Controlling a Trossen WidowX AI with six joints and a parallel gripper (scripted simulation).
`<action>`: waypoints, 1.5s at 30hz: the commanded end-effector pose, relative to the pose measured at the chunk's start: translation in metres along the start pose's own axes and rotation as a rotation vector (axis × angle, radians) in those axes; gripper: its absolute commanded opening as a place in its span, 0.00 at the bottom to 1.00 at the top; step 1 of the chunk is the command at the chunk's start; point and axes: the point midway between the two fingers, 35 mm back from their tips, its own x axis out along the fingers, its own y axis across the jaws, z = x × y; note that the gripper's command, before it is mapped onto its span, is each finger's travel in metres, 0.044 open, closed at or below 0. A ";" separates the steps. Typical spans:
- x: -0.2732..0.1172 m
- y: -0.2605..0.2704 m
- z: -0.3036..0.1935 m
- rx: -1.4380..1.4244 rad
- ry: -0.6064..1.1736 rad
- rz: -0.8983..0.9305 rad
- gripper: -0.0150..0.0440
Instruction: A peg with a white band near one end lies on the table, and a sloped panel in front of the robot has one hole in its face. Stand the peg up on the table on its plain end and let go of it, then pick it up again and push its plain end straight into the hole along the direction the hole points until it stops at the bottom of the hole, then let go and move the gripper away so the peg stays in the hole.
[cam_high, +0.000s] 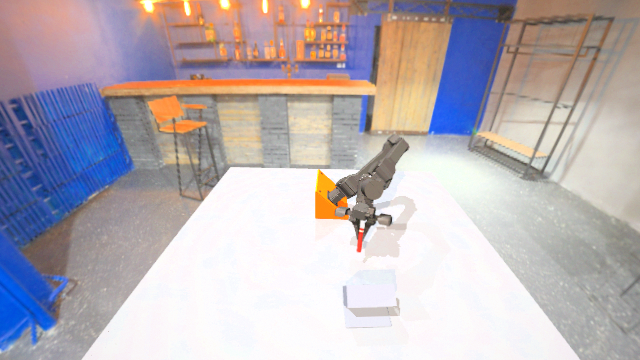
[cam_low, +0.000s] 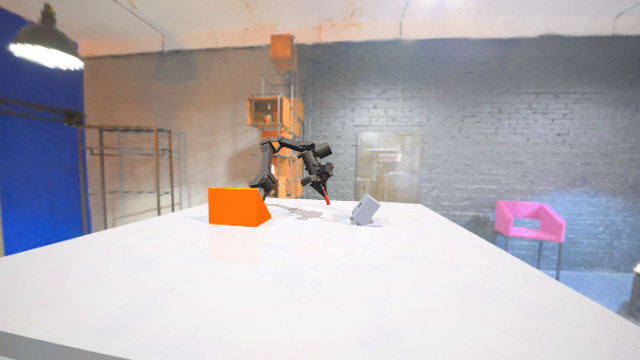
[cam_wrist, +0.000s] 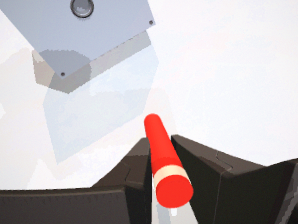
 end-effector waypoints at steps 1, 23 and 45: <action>0.001 -0.001 0.001 0.009 -0.025 0.007 0.25; 0.003 -0.001 0.015 0.033 -0.140 0.069 0.25; 0.002 0.001 0.026 0.055 -0.246 0.144 0.25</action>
